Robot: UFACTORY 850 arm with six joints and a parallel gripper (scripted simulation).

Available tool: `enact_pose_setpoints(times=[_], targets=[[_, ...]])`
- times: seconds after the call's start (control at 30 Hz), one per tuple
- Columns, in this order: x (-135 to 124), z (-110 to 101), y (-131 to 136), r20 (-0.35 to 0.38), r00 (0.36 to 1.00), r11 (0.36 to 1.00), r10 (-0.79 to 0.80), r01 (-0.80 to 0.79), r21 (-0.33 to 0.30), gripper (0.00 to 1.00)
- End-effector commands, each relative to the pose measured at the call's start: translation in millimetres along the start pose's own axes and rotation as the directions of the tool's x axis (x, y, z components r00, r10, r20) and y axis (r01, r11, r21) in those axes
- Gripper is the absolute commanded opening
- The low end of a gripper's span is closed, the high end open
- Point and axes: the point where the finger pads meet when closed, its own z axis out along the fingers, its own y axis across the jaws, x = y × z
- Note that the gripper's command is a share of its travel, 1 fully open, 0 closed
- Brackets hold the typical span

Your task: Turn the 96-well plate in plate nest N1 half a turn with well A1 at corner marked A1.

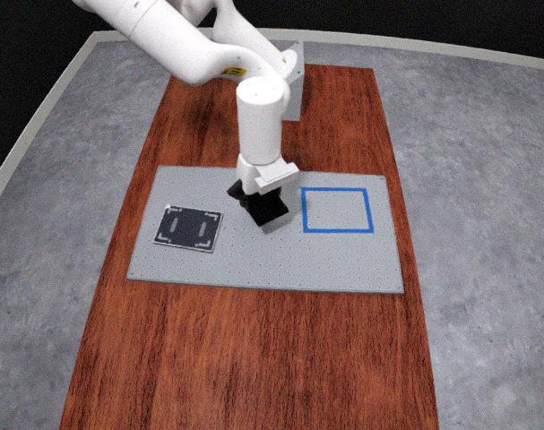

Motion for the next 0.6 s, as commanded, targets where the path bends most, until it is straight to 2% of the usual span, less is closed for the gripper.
enact_pose_setpoints(times=[0.0, 0.17, 0.33, 0.4, 0.57], targets=[[-6.4, -1.4, 18.3, 0.012, 0.978, 0.978, -0.206, 0.206, 0.022, 0.00], [-12.7, -1.7, 33.7, 0.008, 0.931, 0.931, -0.366, 0.365, 0.024, 0.00], [-19.0, -2.0, 49.2, 0.004, 0.857, 0.857, -0.515, 0.515, 0.025, 0.00], [-19.0, -2.0, 49.2, 0.004, 0.857, 0.857, -0.515, 0.515, 0.025, 0.00], [-25.3, -2.3, 64.6, 0.000, 0.760, 0.760, -0.650, 0.650, 0.025, 0.00]])
